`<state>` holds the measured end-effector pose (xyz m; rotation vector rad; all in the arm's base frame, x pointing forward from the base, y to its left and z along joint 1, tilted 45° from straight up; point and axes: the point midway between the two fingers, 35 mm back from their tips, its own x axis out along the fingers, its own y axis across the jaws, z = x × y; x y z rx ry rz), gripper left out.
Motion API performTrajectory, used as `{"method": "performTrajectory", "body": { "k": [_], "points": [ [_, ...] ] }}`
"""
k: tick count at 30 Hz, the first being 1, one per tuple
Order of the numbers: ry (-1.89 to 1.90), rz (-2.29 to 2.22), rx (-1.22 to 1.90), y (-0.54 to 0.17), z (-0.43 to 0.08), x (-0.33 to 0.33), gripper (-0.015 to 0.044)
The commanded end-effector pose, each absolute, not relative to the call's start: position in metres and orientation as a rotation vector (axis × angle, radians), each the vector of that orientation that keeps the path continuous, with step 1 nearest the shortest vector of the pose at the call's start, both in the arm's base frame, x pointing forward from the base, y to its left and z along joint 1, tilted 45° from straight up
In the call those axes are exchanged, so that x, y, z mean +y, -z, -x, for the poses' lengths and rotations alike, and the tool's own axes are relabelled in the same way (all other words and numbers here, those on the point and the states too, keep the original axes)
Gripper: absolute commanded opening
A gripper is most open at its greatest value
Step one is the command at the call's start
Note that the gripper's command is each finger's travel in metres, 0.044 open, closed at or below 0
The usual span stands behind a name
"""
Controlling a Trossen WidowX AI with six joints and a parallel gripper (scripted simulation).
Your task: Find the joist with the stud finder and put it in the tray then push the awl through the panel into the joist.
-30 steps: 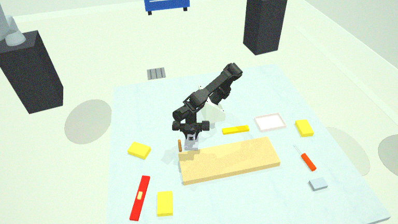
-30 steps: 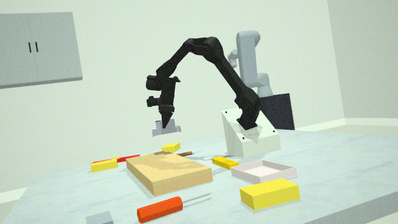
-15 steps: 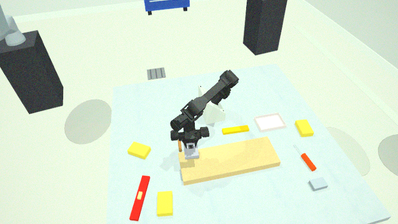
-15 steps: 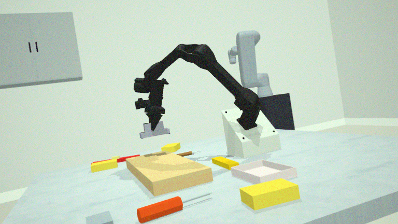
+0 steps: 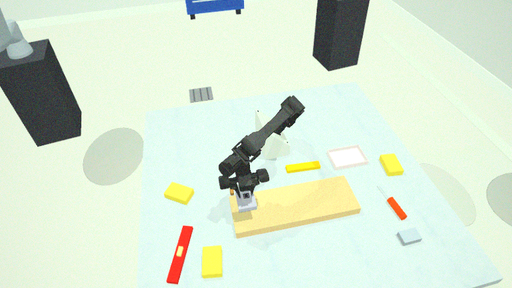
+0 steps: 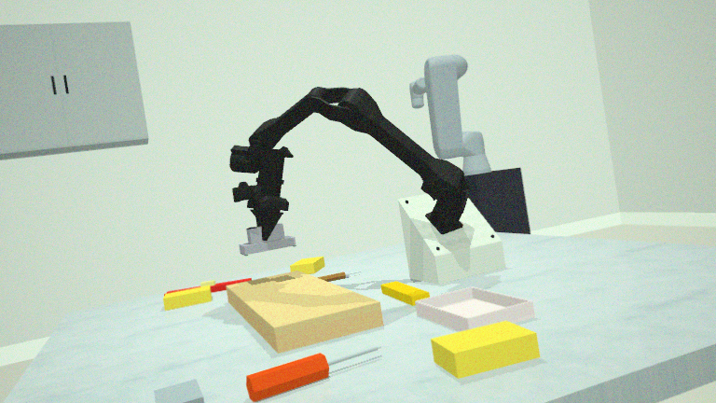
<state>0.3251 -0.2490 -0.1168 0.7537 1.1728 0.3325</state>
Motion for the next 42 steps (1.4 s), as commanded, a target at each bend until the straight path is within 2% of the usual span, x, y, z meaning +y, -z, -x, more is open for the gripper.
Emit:
{"method": "performTrajectory", "body": {
  "k": [1, 42],
  "points": [
    [-0.338, -0.761, 1.169, 0.123, -0.327, -0.243, 0.0000],
    [-0.342, -0.761, 1.166, 0.169, -0.335, -0.199, 0.0000]
  ]
}}
